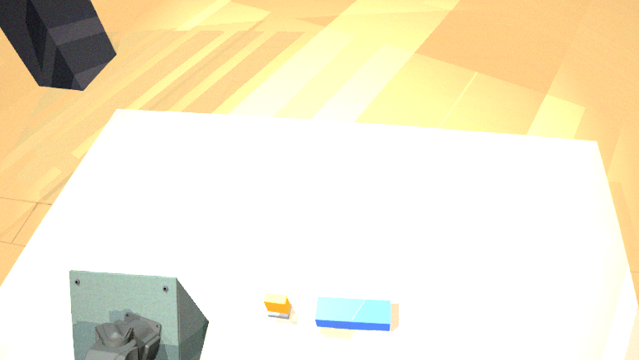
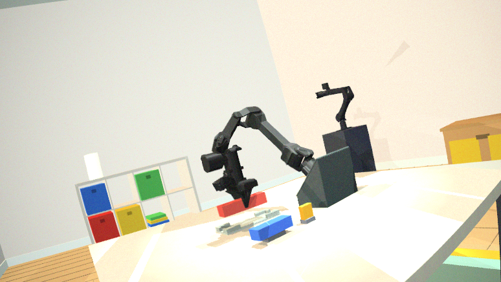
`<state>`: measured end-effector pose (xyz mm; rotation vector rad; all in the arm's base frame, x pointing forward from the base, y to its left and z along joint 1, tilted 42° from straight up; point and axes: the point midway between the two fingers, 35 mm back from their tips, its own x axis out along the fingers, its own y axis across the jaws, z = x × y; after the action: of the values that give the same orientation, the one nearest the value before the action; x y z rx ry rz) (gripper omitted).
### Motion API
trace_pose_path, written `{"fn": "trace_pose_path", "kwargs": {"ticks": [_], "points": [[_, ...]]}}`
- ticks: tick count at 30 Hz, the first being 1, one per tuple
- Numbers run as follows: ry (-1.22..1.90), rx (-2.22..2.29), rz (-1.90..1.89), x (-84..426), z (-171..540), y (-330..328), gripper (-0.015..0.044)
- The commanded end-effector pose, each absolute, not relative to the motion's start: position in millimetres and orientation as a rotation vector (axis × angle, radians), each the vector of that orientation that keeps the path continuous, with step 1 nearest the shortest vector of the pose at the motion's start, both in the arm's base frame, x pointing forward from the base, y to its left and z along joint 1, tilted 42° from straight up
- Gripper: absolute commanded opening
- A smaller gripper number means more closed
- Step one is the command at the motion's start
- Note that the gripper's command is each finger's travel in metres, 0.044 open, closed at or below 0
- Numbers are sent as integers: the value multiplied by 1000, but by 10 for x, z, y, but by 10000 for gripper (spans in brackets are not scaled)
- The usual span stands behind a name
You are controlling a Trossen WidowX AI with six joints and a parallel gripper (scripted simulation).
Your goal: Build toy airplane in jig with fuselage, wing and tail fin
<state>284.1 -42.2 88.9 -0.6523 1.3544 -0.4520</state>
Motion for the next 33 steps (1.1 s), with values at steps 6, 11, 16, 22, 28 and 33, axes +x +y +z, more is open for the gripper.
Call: {"fn": "trace_pose_path", "kwargs": {"ticks": [6,11,16,22,28,33], "points": [[1348,-660,-450,2842,907,-434,195],[1348,-660,-450,2842,907,-434,195],[1348,-660,-450,2842,907,-434,195],[1349,-660,-450,2856,865,-469,195],[1349,-660,-449,2878,795,-532,195],[1348,-660,-450,2893,737,-585,195]]}}
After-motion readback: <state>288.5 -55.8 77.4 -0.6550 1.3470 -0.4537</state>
